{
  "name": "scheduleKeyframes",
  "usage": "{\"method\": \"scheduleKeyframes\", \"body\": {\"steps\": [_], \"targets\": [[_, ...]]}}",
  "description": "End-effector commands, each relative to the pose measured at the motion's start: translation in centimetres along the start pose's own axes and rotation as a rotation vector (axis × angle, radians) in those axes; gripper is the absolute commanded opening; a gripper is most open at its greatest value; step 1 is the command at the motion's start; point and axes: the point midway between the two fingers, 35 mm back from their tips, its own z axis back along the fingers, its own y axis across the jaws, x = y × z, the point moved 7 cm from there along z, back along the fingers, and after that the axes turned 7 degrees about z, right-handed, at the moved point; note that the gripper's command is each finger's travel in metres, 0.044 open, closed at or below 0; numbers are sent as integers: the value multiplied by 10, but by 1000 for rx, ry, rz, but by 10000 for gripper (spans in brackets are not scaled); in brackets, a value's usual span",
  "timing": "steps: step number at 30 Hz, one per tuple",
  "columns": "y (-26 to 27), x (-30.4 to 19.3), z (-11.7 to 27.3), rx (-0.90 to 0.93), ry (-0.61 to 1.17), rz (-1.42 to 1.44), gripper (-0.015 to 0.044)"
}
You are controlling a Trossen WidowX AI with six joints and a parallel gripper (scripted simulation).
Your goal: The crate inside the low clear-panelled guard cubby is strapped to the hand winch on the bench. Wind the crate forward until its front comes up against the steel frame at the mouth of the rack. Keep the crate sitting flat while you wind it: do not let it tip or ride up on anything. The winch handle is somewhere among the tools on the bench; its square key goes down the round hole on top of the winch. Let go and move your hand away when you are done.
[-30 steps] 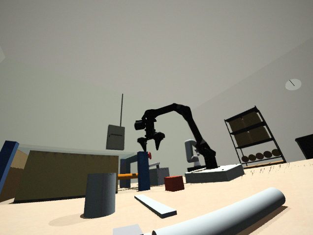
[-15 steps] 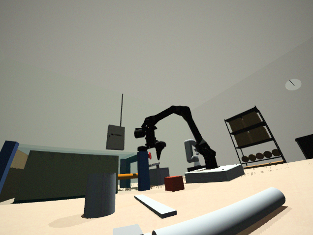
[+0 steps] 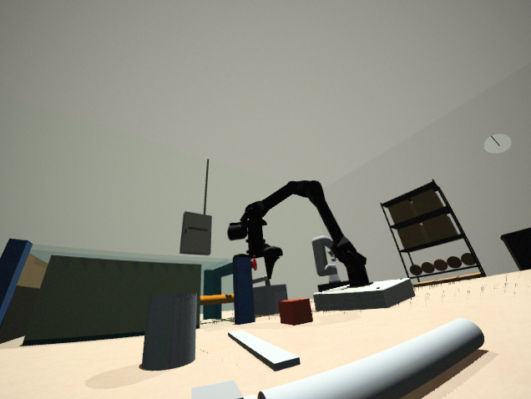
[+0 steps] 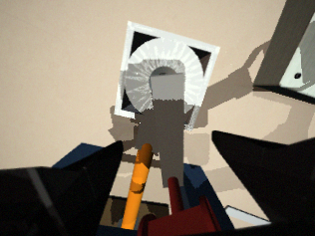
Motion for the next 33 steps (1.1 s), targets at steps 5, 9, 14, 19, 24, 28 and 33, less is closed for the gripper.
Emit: {"method": "scheduleKeyframes", "body": {"steps": [5, 9, 14, 19, 24, 28, 33], "targets": [[-2, 0, -12, -11, 0, -4, 440], [0, 0, -7, -2, -1, 0, 335], [0, 0, -7, -2, -1, 0, 204], [0, 0, -7, -2, -1, 0, 112], [0, 0, -7, -2, -1, 0, 78], [0, 0, -7, -2, -1, 0, 52], [0, 0, -7, -2, -1, 0, 0]]}}
